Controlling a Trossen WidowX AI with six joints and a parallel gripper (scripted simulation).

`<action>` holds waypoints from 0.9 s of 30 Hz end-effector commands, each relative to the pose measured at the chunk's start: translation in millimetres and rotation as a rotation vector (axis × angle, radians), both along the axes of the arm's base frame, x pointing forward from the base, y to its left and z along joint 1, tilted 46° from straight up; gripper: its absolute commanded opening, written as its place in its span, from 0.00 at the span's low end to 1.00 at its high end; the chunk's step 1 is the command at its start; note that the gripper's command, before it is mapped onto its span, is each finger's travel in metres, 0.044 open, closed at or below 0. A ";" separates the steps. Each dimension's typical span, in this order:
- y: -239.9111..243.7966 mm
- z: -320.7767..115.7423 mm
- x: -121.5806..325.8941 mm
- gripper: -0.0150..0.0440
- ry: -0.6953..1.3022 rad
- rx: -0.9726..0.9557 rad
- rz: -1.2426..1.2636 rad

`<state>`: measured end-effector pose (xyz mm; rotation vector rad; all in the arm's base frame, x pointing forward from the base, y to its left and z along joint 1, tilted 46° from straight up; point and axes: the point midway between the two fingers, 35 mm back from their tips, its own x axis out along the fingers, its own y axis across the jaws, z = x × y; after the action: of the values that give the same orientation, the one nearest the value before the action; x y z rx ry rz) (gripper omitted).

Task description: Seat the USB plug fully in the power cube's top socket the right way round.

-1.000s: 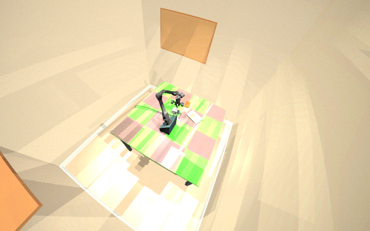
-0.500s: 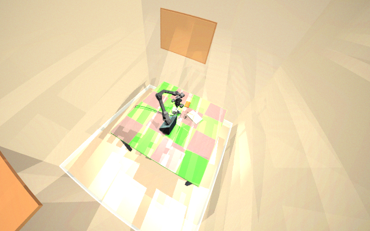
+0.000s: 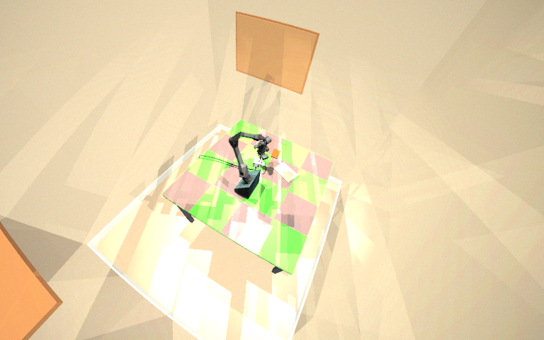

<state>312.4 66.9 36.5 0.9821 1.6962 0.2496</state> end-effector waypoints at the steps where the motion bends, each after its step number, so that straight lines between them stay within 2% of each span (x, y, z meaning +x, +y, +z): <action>1: 0.1 -0.3 -0.1 0.25 0.073 -0.006 -0.072; 27: 0.1 -0.3 -0.1 0.25 0.557 -0.039 -0.550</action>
<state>312.4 67.0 36.5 1.4853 1.8165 -0.3816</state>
